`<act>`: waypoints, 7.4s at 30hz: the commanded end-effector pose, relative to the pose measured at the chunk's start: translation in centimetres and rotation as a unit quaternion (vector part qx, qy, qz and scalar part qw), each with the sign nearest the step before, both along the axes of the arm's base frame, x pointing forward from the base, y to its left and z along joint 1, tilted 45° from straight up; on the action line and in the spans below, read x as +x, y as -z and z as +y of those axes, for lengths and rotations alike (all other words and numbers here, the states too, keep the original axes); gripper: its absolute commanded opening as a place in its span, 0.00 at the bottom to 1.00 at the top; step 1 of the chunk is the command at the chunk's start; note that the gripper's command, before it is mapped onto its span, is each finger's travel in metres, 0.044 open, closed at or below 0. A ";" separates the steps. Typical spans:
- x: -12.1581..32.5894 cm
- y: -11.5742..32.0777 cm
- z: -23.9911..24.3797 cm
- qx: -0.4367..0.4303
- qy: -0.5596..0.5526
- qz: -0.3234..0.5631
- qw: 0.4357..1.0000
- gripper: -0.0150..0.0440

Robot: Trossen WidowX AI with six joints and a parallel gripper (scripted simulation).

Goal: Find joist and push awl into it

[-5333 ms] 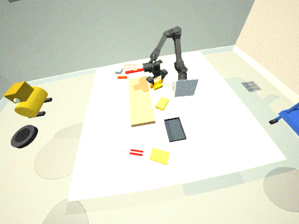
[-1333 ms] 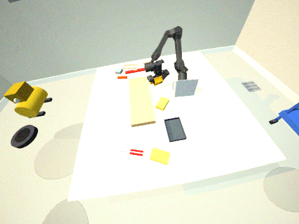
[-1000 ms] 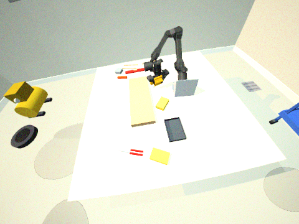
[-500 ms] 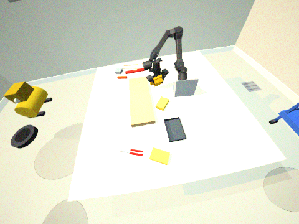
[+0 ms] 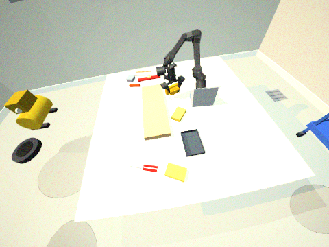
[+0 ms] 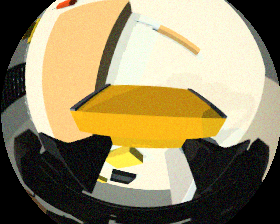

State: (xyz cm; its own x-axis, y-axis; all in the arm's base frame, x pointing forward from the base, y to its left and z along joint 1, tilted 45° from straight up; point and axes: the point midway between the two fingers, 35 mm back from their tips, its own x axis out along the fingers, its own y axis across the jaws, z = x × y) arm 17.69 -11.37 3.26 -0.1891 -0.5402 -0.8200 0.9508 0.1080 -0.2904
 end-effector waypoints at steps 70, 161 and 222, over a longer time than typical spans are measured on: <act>0.3 -0.5 -1.3 0.235 0.067 0.029 0.969 0.25; 0.1 1.1 -3.5 0.428 0.124 0.045 0.894 0.25; 0.1 1.2 -4.3 0.426 0.126 0.044 0.895 0.90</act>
State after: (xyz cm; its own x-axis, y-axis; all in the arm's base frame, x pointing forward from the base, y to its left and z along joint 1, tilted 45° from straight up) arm 17.84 -15.32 2.18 -0.3006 0.3554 -0.8851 0.9537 0.1115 -0.2792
